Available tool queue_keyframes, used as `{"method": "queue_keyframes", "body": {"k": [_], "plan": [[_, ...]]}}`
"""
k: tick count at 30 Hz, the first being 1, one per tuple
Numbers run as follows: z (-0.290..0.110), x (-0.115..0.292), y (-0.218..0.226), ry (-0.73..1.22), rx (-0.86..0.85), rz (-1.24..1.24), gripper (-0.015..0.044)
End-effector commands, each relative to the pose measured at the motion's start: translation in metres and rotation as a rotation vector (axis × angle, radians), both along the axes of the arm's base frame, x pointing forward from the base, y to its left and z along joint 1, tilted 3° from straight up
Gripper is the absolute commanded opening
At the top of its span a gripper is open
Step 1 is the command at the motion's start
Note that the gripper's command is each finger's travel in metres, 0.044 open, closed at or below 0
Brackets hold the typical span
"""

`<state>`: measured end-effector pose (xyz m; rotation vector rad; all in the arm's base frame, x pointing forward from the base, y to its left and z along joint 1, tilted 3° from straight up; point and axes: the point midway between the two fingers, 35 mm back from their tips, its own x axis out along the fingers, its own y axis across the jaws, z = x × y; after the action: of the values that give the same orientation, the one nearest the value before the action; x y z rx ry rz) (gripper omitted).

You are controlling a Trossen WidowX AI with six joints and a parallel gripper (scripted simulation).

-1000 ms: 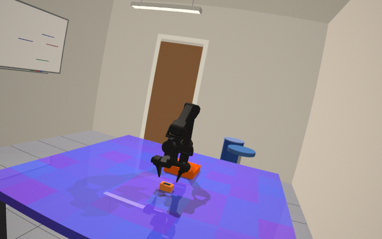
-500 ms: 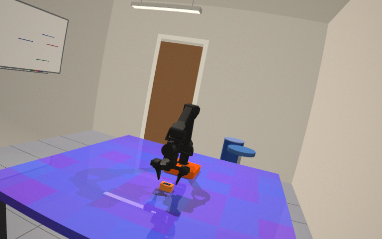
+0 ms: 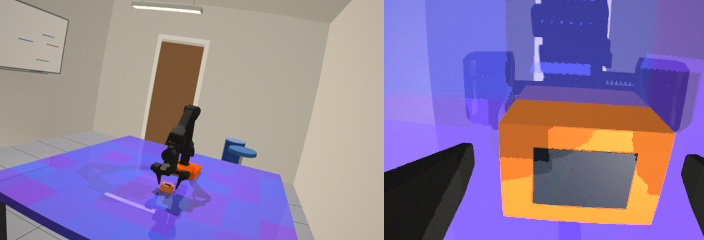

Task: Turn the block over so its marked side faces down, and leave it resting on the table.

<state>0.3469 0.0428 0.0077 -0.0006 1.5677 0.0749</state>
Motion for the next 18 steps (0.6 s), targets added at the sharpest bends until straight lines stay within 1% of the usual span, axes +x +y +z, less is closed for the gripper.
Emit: {"method": "queue_keyframes", "body": {"k": [1, 4, 18], "plan": [[-0.0061, -0.0023, -0.0008, 0.014, -0.007, -0.006, 0.0361], [-0.0061, -0.0023, -0.0008, 0.014, -0.007, -0.006, 0.0282], [-0.0061, -0.0023, -0.0008, 0.014, -0.007, -0.006, 0.0189]]}}
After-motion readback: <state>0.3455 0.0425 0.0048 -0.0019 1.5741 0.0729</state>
